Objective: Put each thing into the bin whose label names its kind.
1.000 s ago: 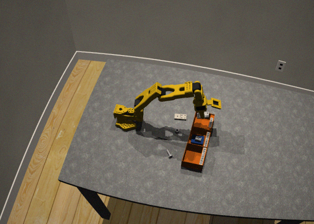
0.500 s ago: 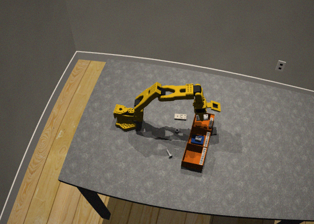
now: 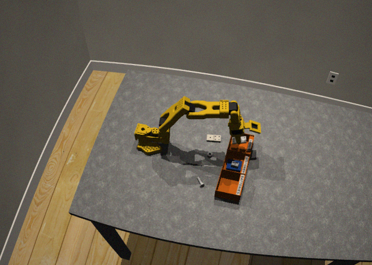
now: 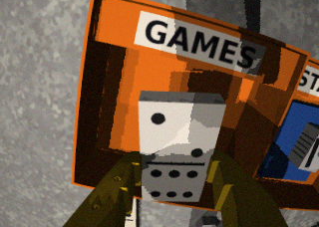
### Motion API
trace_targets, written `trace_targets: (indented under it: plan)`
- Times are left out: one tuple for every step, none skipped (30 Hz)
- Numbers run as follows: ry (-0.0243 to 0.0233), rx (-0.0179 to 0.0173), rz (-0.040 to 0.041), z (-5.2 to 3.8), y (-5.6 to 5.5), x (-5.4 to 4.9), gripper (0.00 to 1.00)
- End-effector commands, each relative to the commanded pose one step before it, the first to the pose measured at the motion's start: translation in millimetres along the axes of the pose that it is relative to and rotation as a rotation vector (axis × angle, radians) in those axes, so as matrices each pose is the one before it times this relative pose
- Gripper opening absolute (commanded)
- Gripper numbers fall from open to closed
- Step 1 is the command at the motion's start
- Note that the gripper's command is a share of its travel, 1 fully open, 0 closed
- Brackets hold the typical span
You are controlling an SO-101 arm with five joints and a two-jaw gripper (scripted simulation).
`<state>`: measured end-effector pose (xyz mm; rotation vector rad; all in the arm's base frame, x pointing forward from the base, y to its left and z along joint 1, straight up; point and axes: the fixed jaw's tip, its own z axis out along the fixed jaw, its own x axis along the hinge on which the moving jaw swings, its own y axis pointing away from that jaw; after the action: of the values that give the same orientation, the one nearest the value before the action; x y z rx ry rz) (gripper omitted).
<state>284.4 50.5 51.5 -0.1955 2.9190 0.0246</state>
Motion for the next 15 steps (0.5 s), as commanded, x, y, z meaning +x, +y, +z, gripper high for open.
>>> trace_targets:
  plan:
    - [-0.08553,-0.00413,0.00076,-16.603,1.95,-10.66,0.00]
    - [0.00000,0.00000,0.00000,0.309,-0.01,0.05,0.00]
    - [0.00000,0.00000,0.00000,0.428,0.00,0.07,0.00]
    - [0.00000,0.00000,0.00000,0.546,0.00,0.09,0.00]
    - [0.00000,0.00000,0.00000,0.665,0.00,0.12,0.00]
    - [0.00000,0.00000,0.00000,0.783,0.00,0.14,0.00]
    - [0.00000,0.00000,0.00000,0.889,0.00,0.17,0.00]
    - [0.00000,0.00000,0.00000,0.977,0.00,0.20,0.00]
    - [0.00000,0.00000,0.00000,1.053,0.00,0.22,0.00]
    - [0.00000,0.00000,0.00000,1.112,-0.01,0.24,0.00]
    - [0.00000,0.00000,0.00000,1.152,0.00,0.26,0.00]
    - [0.00000,0.00000,0.00000,1.174,0.00,0.28,0.00]
    - [0.00000,0.00000,0.00000,0.000,0.00,0.00,0.00]
    - [0.00000,0.00000,0.00000,0.000,0.00,0.00,0.00]
    - [-0.00001,-0.00001,0.00000,1.167,-0.01,0.29,0.00]
